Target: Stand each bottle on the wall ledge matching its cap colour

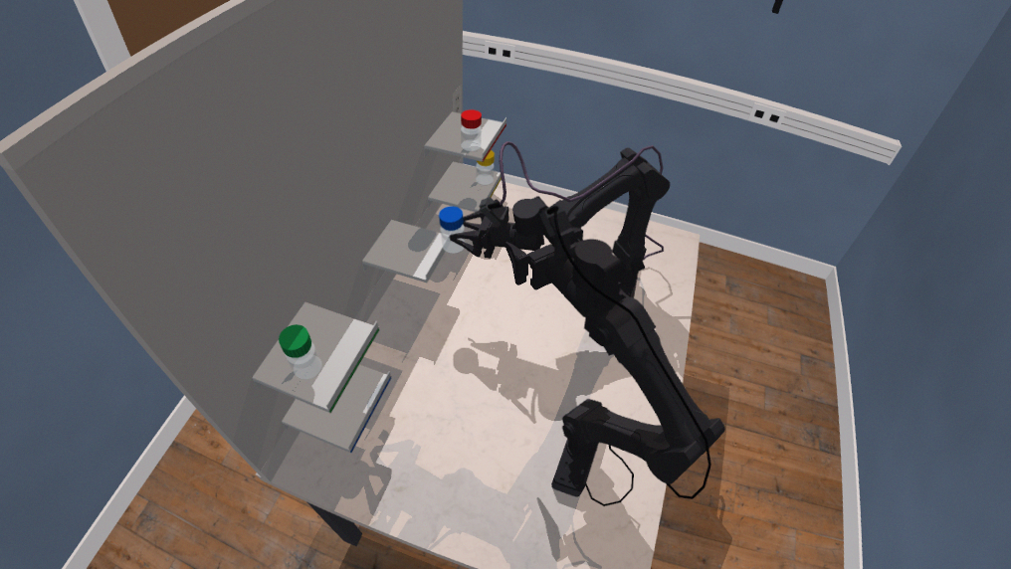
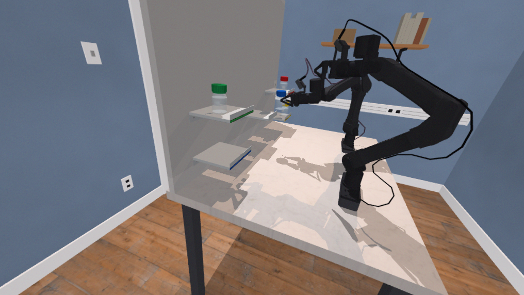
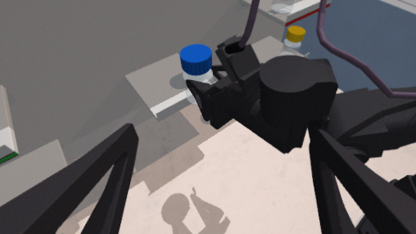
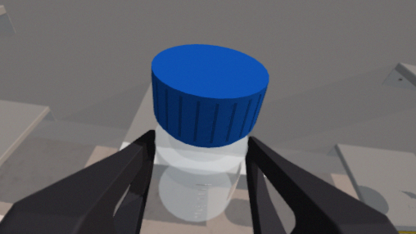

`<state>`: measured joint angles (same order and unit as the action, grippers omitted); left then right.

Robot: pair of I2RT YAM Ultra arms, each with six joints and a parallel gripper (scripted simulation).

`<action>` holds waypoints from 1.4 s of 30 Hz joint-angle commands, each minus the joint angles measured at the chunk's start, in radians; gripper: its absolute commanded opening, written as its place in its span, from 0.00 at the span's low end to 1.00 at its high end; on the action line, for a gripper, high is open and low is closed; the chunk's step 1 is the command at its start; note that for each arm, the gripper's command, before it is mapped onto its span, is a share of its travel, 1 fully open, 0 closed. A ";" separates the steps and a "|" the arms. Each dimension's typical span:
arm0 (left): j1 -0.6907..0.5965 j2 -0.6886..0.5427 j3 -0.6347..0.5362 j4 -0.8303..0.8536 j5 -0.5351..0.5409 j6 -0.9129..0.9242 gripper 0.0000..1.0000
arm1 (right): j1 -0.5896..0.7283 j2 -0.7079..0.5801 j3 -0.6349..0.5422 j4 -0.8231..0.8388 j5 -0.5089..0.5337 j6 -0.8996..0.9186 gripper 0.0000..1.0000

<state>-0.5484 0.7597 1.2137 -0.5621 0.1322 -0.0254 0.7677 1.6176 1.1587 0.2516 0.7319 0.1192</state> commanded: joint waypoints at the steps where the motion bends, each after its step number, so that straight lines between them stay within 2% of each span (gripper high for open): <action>1: 0.004 -0.001 0.016 -0.003 0.004 0.002 1.00 | -0.045 -0.072 -0.056 0.082 -0.156 -0.055 0.50; 4: 0.004 -0.001 0.016 -0.003 0.004 0.002 1.00 | -0.079 -0.105 -0.103 0.109 -0.243 -0.077 0.50; 8: 0.004 -0.001 0.016 -0.003 0.004 0.002 1.00 | -0.109 -0.120 -0.129 0.124 -0.288 -0.084 0.50; 20: 0.004 -0.001 0.016 -0.003 0.004 0.002 1.00 | -0.111 -0.104 -0.148 0.136 -0.284 -0.073 0.50; 29: 0.004 -0.001 0.016 -0.003 0.004 0.002 1.00 | -0.111 -0.105 -0.138 0.137 -0.284 -0.073 0.50; 33: 0.004 -0.001 0.016 -0.003 0.004 0.002 1.00 | -0.100 -0.126 -0.091 0.077 -0.280 -0.077 0.50; 42: 0.004 -0.001 0.016 -0.003 0.004 0.002 1.00 | -0.100 -0.128 -0.091 0.103 -0.290 -0.077 0.50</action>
<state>-0.5484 0.7597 1.2137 -0.5621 0.1322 -0.0254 0.6579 1.5257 1.0317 0.3267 0.4572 0.0475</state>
